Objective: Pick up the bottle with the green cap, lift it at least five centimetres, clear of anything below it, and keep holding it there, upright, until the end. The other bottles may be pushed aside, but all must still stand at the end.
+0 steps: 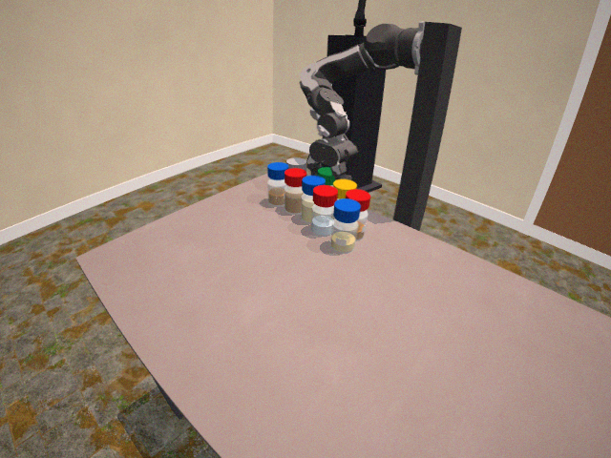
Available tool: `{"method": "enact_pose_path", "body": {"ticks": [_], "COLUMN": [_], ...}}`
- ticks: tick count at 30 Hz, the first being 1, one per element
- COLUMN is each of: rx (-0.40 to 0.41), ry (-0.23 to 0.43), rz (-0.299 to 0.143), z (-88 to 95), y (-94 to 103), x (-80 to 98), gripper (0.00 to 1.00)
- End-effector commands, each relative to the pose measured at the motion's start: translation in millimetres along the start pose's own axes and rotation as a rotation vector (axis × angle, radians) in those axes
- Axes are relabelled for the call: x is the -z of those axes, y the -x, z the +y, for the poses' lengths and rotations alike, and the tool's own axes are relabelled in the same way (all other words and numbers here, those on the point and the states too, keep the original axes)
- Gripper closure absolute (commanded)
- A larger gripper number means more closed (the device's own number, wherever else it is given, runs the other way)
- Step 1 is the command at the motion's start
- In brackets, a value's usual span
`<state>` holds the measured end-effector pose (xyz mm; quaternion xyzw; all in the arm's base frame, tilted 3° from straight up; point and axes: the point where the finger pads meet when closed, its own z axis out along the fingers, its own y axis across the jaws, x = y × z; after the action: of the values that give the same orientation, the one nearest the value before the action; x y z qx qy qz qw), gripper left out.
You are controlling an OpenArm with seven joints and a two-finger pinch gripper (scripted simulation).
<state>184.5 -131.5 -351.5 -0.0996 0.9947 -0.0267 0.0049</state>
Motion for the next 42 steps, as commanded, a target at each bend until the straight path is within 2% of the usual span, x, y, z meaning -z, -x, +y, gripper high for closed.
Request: {"method": "enact_pose_path", "body": {"ticks": [1,10,20,42], "rx": [0.002,0.003,0.002,0.002], "ry": [0.002,0.002,0.005,0.001], "rz": [0.001,0.002,0.001,0.003], "z": [0.4,0.5,0.6,-0.1], "y": [1.8,3.7,3.9,3.4], "x": [0.5,0.3,25.2,30.9], "gripper": [0.55,0.55,0.55,0.55]}}
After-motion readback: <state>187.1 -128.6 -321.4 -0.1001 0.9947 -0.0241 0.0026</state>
